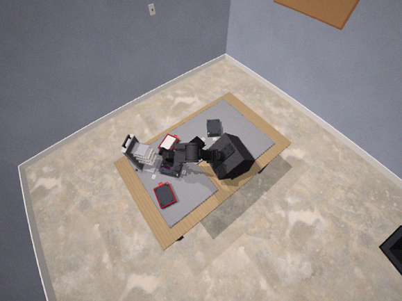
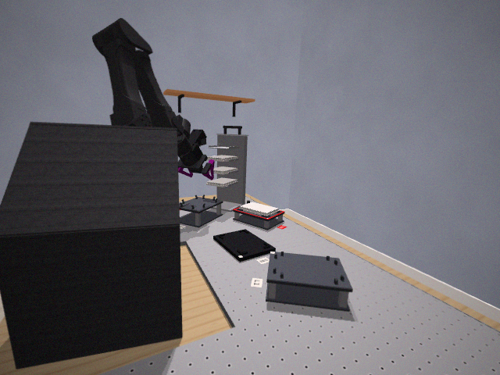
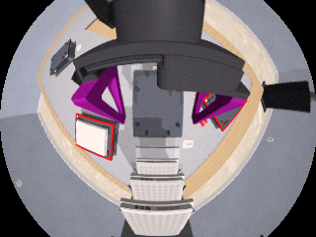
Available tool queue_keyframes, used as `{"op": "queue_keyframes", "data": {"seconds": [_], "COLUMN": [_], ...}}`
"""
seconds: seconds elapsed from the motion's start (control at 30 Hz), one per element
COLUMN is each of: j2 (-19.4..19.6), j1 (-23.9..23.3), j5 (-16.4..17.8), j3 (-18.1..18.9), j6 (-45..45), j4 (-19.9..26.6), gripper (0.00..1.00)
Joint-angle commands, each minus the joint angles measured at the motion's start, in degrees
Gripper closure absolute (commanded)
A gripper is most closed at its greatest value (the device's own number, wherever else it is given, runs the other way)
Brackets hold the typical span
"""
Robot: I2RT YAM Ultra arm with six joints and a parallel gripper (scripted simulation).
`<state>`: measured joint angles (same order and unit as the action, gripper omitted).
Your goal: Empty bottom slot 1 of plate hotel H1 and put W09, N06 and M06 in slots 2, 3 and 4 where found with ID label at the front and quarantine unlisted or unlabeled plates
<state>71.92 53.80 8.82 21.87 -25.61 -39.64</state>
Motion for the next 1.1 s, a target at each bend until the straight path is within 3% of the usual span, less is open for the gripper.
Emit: {"op": "queue_keyframes", "data": {"seconds": [0.0,0.53,0.93,1.07], "j2": [1.51,9.14,15.93,16.04], "j1": [-0.1,2.85,4.72,4.03], "j5": [-1.44,-3.77,-5.62,-5.66], "j3": [-0.87,-0.92,1.67,1.64], "j6": [-0.4,-0.85,-1.16,-1.07], "j4": [-2.8,-10.35,-16.8,-17.03], "gripper": [0.0,0.0,0.0,0.0]}}
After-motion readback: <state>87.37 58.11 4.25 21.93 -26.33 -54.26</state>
